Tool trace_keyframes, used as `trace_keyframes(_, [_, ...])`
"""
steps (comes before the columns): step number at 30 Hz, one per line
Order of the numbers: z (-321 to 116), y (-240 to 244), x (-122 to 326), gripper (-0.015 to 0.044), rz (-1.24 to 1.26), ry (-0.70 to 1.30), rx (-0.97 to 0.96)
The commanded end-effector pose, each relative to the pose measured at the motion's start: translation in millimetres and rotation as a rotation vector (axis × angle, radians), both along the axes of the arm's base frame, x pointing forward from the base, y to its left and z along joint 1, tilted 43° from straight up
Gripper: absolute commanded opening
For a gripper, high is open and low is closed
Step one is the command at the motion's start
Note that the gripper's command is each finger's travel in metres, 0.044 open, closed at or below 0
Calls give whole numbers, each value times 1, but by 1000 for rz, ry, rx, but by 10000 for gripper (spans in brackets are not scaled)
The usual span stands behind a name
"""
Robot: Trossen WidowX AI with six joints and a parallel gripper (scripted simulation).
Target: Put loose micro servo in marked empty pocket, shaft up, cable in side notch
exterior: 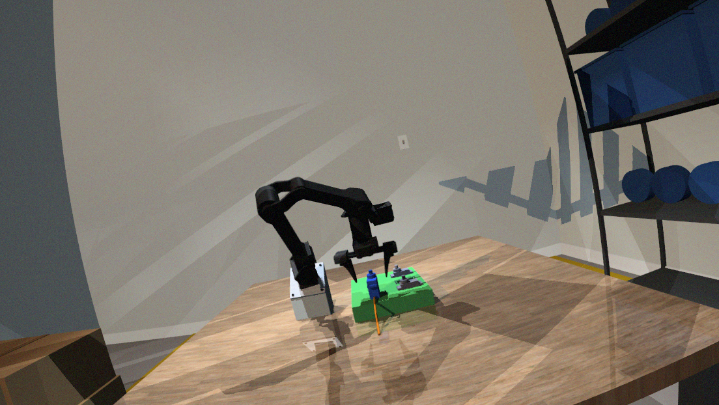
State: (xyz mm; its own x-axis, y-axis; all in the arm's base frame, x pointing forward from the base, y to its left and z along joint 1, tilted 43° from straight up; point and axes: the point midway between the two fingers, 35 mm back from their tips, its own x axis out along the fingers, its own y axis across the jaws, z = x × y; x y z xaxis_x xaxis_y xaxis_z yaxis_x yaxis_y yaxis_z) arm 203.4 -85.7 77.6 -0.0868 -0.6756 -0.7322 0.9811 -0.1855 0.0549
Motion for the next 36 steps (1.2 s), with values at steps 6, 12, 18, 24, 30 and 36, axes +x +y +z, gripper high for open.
trace_keyframes(6, [-7,-7,-1,414,4,4,-4])
trace_keyframes(12, [-7,-7,-1,256,4,4,-4])
trace_keyframes(18, [-7,-7,-1,118,4,4,-4])
trace_keyframes(24, [-5,-5,-1,39,4,4,-4])
trace_keyframes(30, [11,9,-2,0,4,4,-3])
trace_keyframes(36, [17,13,-6,0,4,4,-3])
